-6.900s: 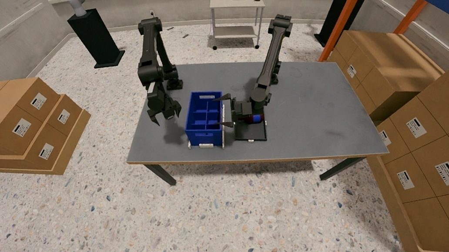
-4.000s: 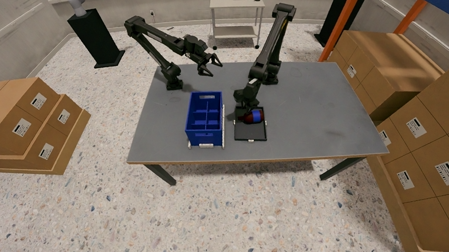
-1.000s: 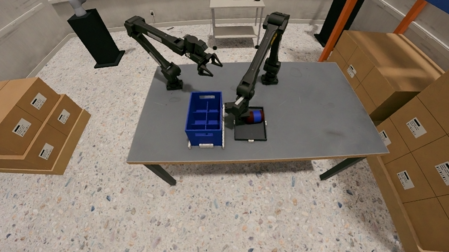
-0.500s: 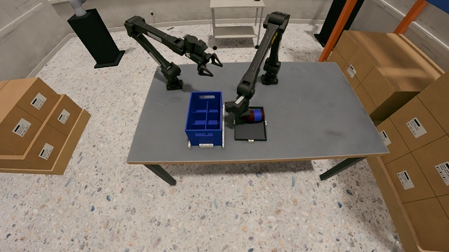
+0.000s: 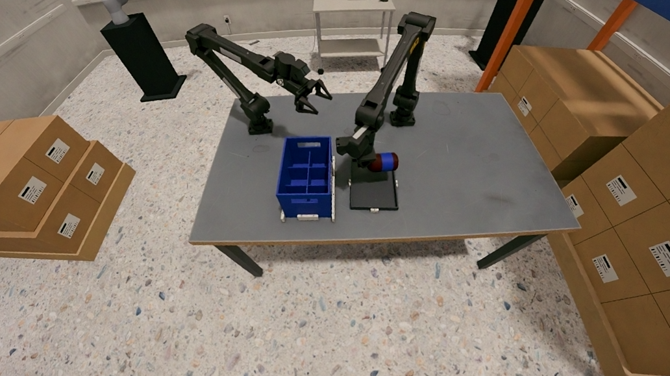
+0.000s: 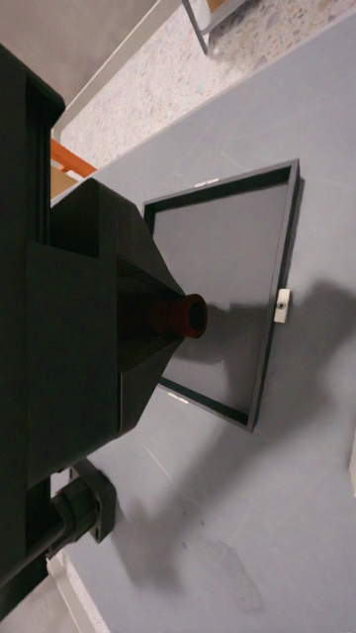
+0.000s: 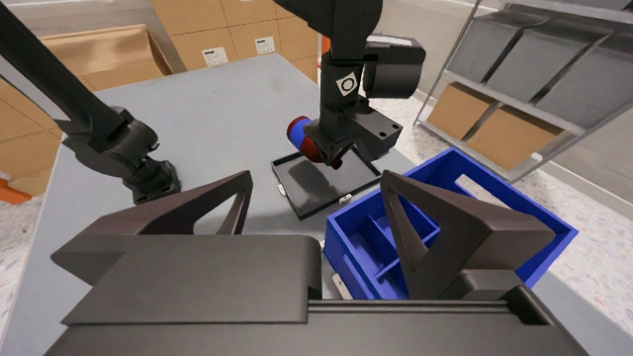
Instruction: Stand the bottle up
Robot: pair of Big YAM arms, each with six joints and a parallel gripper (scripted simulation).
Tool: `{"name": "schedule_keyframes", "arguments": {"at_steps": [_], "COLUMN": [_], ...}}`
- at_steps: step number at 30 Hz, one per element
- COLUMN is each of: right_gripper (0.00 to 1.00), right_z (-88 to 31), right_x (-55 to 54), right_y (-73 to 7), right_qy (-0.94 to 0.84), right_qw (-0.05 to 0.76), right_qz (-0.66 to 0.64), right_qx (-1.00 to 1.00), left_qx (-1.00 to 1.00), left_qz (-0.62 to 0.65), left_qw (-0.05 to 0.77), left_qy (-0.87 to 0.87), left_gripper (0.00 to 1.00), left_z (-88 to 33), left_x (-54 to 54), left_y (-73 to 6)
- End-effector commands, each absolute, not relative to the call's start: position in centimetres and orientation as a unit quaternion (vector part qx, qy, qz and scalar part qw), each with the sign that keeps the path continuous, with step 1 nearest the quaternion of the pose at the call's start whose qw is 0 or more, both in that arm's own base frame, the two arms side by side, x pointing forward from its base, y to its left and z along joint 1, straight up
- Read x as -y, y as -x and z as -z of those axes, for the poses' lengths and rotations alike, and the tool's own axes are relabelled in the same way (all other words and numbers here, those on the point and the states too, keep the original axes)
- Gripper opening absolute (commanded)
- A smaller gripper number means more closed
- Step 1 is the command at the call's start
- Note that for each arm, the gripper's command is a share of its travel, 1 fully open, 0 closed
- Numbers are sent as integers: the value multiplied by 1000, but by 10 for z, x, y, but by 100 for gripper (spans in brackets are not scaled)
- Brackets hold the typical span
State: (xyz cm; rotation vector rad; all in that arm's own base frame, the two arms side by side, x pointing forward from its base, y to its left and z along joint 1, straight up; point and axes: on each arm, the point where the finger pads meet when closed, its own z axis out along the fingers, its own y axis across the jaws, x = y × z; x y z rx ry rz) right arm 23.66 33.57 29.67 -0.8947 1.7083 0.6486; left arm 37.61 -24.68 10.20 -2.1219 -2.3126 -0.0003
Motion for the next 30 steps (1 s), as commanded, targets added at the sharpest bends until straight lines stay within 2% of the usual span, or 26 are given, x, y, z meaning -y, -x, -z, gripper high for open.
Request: {"name": "schedule_keyframes", "arguments": {"at_steps": [1, 8, 14, 29, 30], "right_gripper": [100, 100, 100, 100, 100], "right_z": [-308, -308, -308, -308, -308], "right_x": [-337, -337, -337, -337, -337], "right_y": [-239, -239, -239, -239, -239], "right_qy": [366, 366, 366, 366, 366], "right_qw": [537, 537, 537, 537, 537], "right_qz": [-278, -278, -278, -278, -278], "right_qx": [-708, -708, -708, -708, -708], "left_qx": [728, 738, 752, 801, 801], "left_qz": [7, 6, 2, -88, -88], "left_qw": [-17, -21, -13, -297, -297], "left_qy": [685, 675, 659, 512, 512], "left_gripper": [20, 20, 20, 20, 20], "left_z": [-141, -175, -157, -170, -170], "left_x": [233, 200, 203, 248, 248], "left_y": [-396, -406, -402, -487, -487]}}
